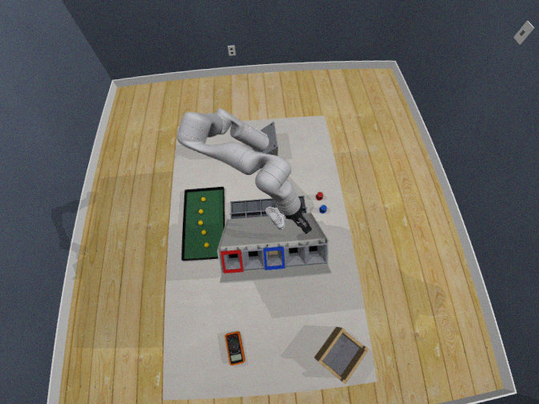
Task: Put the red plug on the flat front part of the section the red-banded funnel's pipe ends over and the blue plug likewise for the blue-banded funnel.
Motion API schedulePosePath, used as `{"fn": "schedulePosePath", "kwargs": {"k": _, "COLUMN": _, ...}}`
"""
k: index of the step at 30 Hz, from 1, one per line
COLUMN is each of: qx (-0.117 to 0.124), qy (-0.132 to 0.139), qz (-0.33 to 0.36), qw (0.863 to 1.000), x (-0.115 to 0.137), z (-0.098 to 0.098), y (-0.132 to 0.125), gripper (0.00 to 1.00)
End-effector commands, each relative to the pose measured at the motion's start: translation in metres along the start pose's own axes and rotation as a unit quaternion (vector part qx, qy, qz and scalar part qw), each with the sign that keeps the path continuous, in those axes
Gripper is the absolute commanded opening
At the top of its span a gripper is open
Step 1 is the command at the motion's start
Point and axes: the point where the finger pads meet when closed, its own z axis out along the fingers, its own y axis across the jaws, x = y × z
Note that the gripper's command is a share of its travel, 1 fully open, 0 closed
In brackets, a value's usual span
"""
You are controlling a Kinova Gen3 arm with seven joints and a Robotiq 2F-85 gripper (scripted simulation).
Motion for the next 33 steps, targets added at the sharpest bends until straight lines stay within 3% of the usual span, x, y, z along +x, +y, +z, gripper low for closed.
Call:
{"fn": "schedulePosePath", "kwargs": {"k": 1, "qx": 0.001, "qy": 0.0, "qz": 0.0, "qw": 1.0, "x": 0.0, "z": -0.001, "y": 0.0, "gripper": 1.0}}
{"fn": "schedulePosePath", "kwargs": {"k": 17, "qx": 0.001, "qy": 0.0, "qz": 0.0, "qw": 1.0, "x": 0.0, "z": -0.001, "y": 0.0, "gripper": 1.0}}
{"fn": "schedulePosePath", "kwargs": {"k": 18, "qx": 0.001, "qy": 0.0, "qz": 0.0, "qw": 1.0, "x": -0.014, "z": -0.068, "y": -0.019, "gripper": 1.0}}
{"fn": "schedulePosePath", "kwargs": {"k": 20, "qx": 0.001, "qy": 0.0, "qz": 0.0, "qw": 1.0, "x": -0.014, "z": -0.072, "y": -0.02, "gripper": 1.0}}
{"fn": "schedulePosePath", "kwargs": {"k": 23, "qx": 0.001, "qy": 0.0, "qz": 0.0, "qw": 1.0, "x": -0.019, "z": -0.096, "y": -0.026, "gripper": 1.0}}
{"fn": "schedulePosePath", "kwargs": {"k": 33, "qx": 0.001, "qy": 0.0, "qz": 0.0, "qw": 1.0, "x": -0.019, "z": -0.096, "y": -0.026, "gripper": 1.0}}
